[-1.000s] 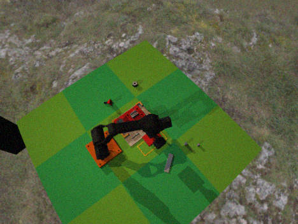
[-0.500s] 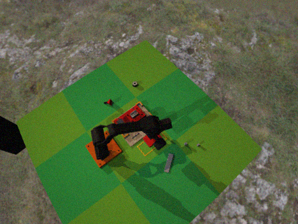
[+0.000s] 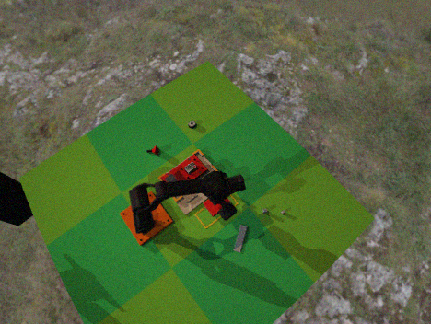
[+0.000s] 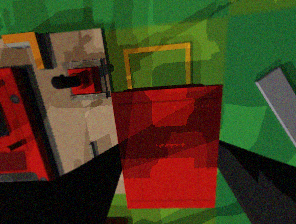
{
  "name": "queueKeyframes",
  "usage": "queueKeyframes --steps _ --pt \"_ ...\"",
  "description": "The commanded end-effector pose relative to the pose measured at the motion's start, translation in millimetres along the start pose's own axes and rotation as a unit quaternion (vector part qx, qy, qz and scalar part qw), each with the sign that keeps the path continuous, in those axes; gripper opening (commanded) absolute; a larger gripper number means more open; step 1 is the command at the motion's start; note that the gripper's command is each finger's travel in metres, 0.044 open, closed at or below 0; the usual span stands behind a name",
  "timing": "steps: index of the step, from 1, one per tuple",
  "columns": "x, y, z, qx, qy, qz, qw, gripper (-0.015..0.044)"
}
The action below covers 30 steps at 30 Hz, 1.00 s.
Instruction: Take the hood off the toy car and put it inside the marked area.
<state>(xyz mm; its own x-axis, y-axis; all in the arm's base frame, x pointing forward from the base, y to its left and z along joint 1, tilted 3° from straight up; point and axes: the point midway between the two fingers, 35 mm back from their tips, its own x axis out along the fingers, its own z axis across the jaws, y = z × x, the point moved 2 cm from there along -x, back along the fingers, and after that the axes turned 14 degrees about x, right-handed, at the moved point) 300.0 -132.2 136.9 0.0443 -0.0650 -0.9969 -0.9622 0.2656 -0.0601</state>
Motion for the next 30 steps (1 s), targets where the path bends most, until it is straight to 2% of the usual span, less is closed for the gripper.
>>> queueKeyframes --steps 1,30 --pt "4 0 0 -0.003 0.000 0.001 1.000 0.0000" --pt "30 0 0 -0.003 0.000 0.001 1.000 0.0000"
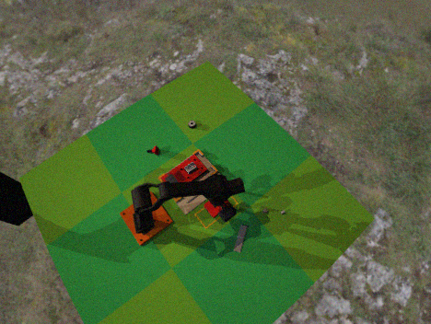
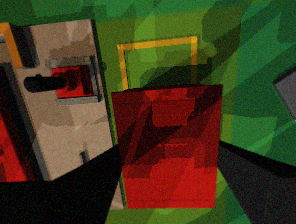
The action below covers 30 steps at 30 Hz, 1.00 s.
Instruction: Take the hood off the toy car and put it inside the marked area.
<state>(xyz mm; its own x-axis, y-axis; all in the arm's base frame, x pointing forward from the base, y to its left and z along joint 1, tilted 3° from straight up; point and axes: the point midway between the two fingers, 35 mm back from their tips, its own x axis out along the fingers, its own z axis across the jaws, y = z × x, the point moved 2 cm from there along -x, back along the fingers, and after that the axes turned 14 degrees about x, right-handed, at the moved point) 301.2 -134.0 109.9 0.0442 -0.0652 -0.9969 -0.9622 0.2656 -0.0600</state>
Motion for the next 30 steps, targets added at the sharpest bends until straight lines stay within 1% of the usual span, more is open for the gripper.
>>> queueKeyframes --steps 1,30 --pt "4 0 0 -0.003 0.000 0.001 1.000 0.0000" --pt "28 3 0 -0.003 0.000 0.001 1.000 0.0000"
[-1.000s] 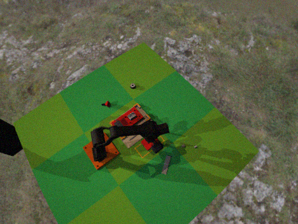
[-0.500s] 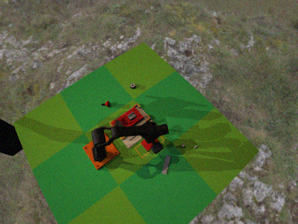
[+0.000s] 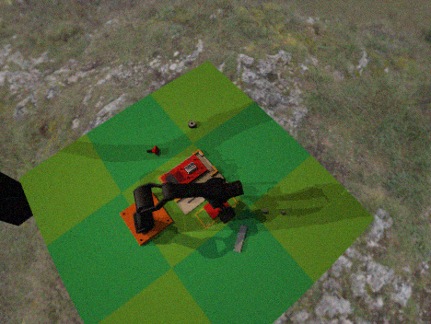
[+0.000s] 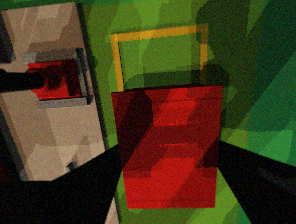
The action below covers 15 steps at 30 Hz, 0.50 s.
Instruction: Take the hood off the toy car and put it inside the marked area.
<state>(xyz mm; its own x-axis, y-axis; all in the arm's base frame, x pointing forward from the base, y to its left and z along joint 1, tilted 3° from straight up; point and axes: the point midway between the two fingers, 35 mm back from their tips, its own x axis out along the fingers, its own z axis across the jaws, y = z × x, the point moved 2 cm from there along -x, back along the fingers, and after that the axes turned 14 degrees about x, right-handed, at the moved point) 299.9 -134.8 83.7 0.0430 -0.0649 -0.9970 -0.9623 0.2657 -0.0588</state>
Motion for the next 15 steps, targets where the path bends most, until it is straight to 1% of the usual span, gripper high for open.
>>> queueKeyframes --steps 1,15 --pt "2.0 0.2 -0.1 -0.003 0.000 0.000 1.000 0.0000" --pt "8.0 0.1 -0.2 -0.003 0.000 0.000 1.000 0.0000"
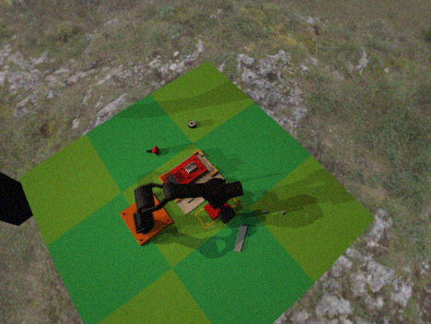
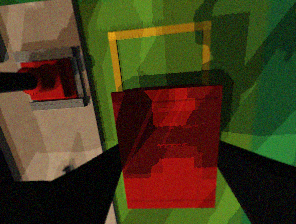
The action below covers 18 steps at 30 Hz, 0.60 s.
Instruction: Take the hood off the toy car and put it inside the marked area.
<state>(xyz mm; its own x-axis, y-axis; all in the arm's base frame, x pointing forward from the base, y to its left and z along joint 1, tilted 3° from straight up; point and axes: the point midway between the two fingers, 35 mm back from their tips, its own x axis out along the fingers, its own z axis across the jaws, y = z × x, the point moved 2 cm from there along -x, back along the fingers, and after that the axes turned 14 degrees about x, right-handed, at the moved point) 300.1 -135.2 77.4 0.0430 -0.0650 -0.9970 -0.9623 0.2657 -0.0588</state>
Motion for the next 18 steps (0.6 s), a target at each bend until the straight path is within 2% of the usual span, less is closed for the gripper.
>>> queueKeyframes --steps 1,18 --pt "2.3 0.0 -0.2 -0.003 0.000 0.000 1.000 0.0000" --pt "10.7 0.0 -0.2 -0.003 0.000 0.000 1.000 0.0000"
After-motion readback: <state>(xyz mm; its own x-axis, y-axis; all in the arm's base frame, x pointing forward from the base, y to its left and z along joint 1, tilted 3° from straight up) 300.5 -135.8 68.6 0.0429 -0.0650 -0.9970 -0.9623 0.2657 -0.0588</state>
